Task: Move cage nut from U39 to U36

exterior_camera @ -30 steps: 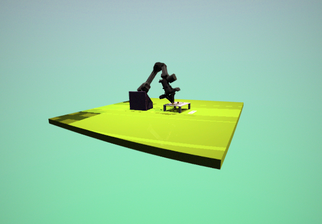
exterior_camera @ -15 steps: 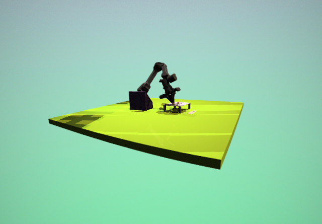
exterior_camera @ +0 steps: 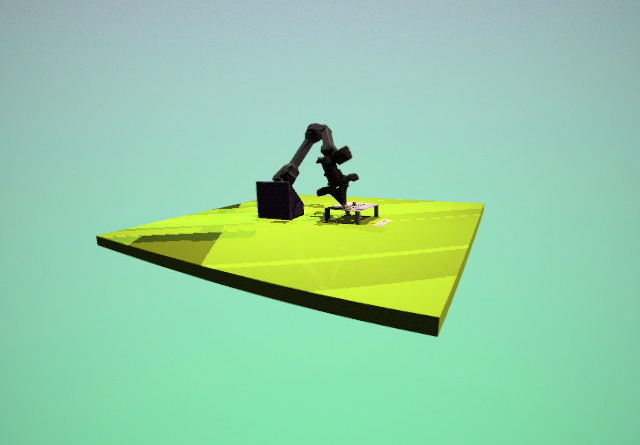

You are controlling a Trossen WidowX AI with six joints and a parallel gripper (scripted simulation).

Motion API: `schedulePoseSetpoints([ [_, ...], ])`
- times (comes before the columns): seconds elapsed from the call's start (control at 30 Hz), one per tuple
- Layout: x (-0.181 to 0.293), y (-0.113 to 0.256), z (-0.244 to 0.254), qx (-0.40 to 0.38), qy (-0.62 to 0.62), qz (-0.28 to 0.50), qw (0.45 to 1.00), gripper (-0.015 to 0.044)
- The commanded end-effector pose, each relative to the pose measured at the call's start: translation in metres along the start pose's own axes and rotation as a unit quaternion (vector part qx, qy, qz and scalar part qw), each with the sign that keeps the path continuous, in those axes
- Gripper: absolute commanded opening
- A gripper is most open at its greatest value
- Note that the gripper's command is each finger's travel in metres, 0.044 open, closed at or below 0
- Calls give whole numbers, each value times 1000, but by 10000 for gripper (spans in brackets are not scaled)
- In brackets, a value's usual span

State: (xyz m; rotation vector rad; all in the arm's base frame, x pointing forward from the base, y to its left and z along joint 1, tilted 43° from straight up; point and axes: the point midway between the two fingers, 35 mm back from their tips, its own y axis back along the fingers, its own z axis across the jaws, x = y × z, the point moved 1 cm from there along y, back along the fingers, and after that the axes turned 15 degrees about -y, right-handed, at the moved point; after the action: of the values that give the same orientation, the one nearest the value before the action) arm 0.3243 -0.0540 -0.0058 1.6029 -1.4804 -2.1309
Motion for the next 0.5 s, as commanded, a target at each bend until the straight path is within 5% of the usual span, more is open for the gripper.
schedulePoseSetpoints([
  [0.0, 0, 0, 0, -2, 2, -1, 1000, 28],
  [0.47, 0, 0, 0, -7, 2, 0, 1000, 28],
])
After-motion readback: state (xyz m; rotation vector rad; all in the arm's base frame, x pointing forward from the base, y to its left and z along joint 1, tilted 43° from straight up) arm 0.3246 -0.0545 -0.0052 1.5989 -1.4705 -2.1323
